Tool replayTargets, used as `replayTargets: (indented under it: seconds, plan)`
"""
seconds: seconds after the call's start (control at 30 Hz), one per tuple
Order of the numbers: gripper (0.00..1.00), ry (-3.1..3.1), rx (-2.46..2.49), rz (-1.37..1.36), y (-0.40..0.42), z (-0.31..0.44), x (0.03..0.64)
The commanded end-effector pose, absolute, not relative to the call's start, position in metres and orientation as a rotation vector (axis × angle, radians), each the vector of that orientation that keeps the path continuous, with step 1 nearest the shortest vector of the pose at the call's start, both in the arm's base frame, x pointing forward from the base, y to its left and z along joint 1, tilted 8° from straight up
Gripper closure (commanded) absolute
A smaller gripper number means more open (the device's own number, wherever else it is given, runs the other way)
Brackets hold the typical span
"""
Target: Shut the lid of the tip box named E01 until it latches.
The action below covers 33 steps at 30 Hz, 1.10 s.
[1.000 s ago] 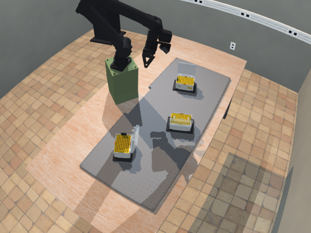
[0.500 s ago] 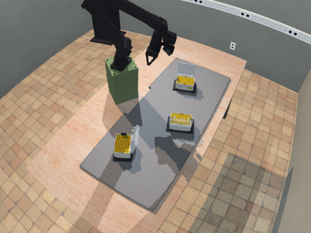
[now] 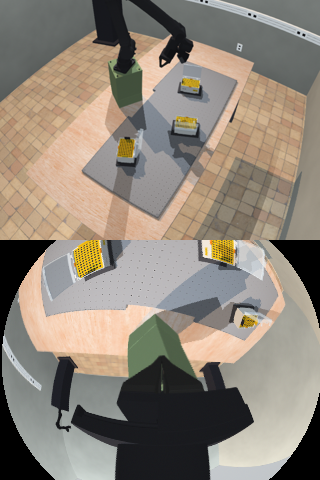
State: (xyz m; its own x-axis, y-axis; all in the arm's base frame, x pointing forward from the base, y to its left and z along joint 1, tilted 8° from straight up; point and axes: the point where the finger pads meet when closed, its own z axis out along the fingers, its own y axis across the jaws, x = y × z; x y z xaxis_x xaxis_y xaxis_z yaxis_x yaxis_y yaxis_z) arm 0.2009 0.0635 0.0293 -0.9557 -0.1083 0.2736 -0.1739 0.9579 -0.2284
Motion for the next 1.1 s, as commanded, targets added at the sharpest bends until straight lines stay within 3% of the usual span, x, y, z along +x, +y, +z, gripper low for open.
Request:
replayTargets:
  seconds: [0.0,0.43,1.07]
  plan:
    - [1.00,-2.884,0.110,0.314,0.081,0.025,0.232]
    - [1.00,-2.759,-0.108,0.089,0.113,-0.012,0.252]
    - [1.00,-2.772,-0.074,0.092,0.125,-0.015,0.253]
